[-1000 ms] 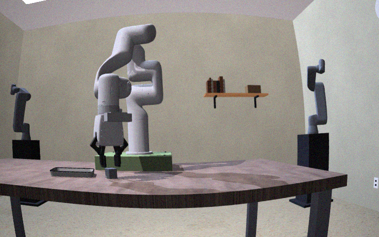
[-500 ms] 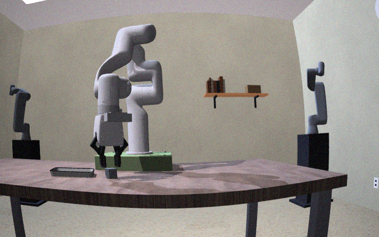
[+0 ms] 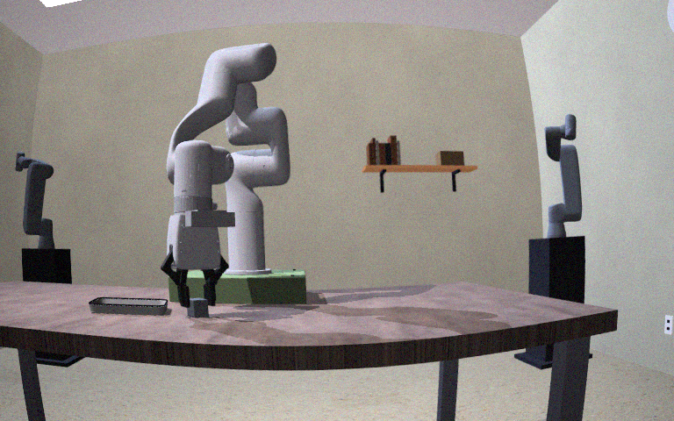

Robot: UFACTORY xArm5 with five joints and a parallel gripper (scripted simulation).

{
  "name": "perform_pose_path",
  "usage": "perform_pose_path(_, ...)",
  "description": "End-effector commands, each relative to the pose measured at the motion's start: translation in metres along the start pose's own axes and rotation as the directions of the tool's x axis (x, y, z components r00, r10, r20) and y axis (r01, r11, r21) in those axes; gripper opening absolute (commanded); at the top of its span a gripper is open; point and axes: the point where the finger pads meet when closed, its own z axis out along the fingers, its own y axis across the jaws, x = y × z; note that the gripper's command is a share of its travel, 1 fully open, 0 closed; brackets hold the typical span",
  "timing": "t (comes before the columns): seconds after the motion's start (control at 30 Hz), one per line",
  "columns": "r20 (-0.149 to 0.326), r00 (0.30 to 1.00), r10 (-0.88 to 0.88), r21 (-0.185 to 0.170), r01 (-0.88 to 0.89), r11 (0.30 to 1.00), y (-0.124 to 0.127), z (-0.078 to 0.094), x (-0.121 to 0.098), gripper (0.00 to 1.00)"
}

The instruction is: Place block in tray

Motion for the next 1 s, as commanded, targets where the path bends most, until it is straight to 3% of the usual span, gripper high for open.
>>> perform_pose_path(0.0,-0.003,1.0,0.0,-0.004,0.0,1.0,0.0016,0.0064,0.0015,0.55)
perform_pose_path(0.63,-0.003,1.0,0.0,-0.004,0.0,1.0,0.0017,0.013,0.0015,0.55)
perform_pose_path(0.67,-0.003,1.0,0.0,-0.004,0.0,1.0,0.0017,0.013,0.0015,0.0)
perform_pose_path(0.97,-0.003,1.0,0.0,-0.004,0.0,1.0,0.0017,0.013,0.0015,0.0)
